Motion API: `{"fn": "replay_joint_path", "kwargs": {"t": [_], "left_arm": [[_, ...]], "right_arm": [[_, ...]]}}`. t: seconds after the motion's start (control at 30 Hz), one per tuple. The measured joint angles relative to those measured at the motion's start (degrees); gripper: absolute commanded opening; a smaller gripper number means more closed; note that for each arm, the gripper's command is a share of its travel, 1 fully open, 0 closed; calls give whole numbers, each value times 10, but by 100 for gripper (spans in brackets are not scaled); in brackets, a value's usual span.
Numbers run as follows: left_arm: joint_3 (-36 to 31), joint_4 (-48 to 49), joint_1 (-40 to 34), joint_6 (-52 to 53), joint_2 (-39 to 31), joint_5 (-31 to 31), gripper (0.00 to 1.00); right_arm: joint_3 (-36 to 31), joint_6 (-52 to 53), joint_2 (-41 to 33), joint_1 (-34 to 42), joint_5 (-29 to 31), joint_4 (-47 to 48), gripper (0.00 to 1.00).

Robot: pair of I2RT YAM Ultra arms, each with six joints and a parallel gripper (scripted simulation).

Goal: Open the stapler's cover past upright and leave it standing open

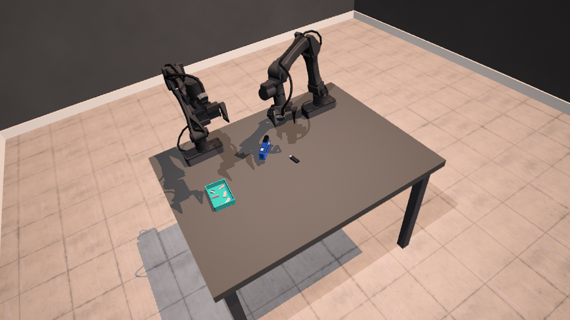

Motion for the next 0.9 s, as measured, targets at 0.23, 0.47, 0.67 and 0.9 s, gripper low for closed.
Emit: {"fn": "replay_joint_path", "kwargs": {"t": [0.23,0.47,0.67,0.9], "left_arm": [[-84,47,45,33,-160,-80,100],[-174,133,145,122,-319,-127,100],[-214,245,262,223,-420,-115,100],[-245,373,386,301,-459,-41,100]], "right_arm": [[0,0,0,0,0,0,100],[0,0,0,0,0,0,100],[0,0,0,0,0,0,100],[0,0,0,0,0,0,100]]}}
